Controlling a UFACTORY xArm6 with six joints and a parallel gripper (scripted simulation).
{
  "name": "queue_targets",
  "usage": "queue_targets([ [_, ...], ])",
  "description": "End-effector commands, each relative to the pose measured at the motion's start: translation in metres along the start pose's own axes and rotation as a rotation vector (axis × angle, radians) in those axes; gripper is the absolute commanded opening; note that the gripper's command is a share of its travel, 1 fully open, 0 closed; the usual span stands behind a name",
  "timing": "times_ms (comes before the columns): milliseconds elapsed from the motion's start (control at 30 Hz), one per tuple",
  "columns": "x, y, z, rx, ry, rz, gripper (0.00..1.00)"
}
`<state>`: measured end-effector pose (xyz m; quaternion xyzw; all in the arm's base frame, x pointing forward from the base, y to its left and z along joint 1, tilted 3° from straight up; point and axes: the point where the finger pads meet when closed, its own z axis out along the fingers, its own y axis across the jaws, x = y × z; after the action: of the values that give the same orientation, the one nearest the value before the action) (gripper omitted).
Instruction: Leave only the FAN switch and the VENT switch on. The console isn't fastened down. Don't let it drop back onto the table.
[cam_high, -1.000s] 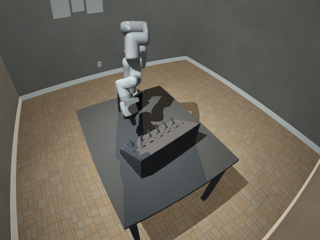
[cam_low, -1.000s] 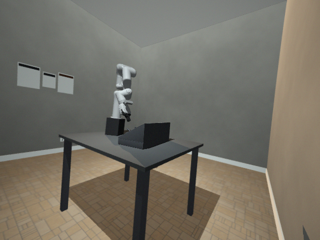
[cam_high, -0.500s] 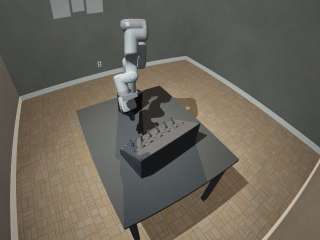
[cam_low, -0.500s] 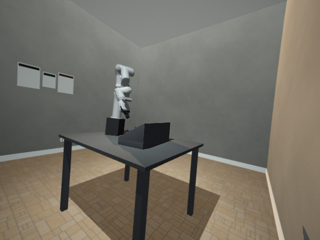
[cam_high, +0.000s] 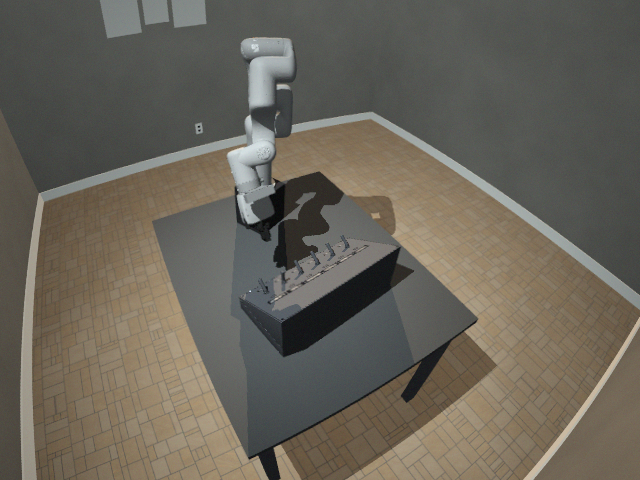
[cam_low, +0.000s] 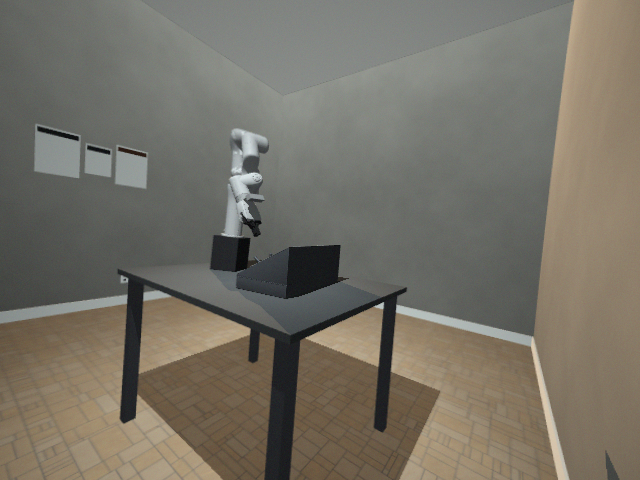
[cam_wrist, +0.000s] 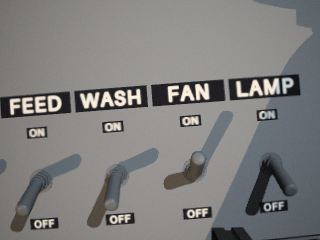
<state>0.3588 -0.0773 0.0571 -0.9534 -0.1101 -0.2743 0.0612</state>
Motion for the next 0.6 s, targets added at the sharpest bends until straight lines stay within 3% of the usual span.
queue_targets([
  [0, 0.007, -0.001, 0.0, 0.0, 0.026, 0.064, 0.0],
  [400, 0.034, -0.008, 0.0, 0.021, 0.142, 0.367, 0.0],
  [567, 0.058, -0.011, -0.002, 0.048, 0.235, 0.595, 0.0],
])
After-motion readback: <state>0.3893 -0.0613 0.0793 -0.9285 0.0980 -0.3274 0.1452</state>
